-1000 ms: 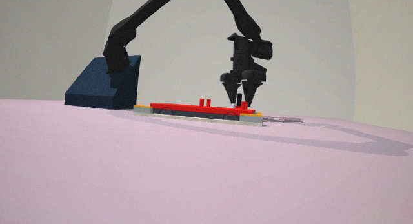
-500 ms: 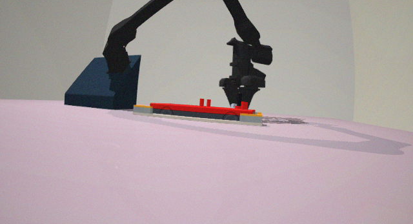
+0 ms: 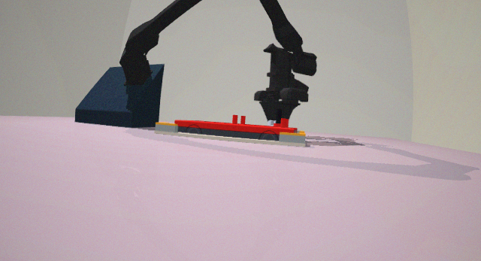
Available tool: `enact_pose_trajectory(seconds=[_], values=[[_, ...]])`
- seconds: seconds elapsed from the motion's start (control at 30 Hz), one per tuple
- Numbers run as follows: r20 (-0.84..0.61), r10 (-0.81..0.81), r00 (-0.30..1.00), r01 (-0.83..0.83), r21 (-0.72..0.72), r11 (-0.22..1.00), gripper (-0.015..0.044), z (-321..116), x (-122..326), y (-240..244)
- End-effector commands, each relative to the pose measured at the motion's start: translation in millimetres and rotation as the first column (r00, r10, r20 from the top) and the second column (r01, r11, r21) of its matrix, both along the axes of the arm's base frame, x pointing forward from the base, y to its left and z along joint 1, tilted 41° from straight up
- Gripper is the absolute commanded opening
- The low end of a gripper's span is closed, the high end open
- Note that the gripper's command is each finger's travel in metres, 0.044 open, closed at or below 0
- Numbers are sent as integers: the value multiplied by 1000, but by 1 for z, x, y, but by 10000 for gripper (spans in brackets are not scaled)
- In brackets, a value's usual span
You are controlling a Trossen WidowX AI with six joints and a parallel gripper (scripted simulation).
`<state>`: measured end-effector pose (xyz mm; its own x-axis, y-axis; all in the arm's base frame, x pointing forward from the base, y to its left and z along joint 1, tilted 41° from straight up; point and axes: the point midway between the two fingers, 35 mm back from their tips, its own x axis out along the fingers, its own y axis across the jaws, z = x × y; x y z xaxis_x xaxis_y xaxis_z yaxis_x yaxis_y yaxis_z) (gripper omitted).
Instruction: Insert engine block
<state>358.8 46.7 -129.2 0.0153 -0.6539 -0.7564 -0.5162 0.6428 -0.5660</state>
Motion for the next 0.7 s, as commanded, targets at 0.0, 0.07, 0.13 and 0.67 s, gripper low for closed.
enact_pose_trajectory(seconds=[0.0,0.07,0.13,0.67], values=[[8,1,1000,-1,2,1000,0,8,3,8],[8,1,1000,-1,2,1000,0,12,4,12],[8,2,1000,-2,3,1000,0,16,4,16],[8,2,1000,-2,7,1000,0,53,5,50]])
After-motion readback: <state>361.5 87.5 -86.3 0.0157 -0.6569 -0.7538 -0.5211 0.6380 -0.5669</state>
